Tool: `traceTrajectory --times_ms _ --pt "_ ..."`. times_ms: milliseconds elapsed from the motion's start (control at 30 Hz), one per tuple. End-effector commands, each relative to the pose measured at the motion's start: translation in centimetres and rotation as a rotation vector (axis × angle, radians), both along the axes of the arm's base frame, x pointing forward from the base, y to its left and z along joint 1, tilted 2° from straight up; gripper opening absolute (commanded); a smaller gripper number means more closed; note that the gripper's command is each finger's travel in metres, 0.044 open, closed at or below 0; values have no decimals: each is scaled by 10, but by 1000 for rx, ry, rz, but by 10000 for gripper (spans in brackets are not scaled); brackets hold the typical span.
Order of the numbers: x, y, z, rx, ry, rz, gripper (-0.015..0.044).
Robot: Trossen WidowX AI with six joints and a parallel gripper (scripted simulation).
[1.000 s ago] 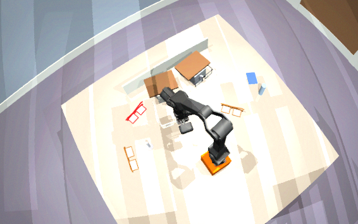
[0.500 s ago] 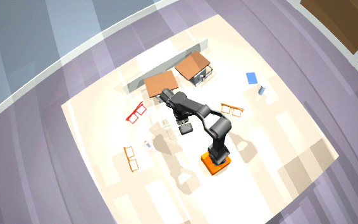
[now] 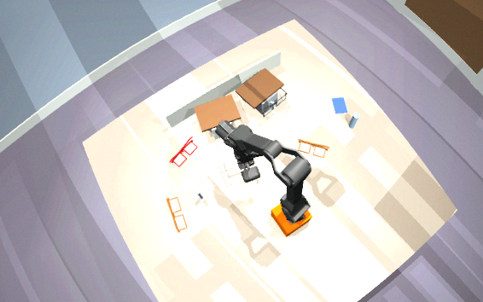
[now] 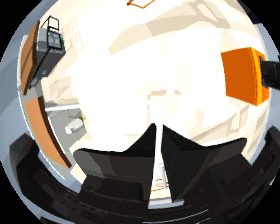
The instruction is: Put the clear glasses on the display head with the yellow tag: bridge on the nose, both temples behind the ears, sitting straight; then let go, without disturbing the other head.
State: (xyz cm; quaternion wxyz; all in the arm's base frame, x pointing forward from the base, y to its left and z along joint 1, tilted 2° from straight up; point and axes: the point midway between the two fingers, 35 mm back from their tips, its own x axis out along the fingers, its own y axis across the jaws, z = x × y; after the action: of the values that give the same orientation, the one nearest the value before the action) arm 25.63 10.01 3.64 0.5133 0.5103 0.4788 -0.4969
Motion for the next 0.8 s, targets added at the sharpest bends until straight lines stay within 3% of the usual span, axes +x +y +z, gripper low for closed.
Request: traceTrajectory --times_ms 0,767 --pt "-1 -1 -6 -8 9 -4 0" --pt "-1 -3 -20 -8 9 -4 0"
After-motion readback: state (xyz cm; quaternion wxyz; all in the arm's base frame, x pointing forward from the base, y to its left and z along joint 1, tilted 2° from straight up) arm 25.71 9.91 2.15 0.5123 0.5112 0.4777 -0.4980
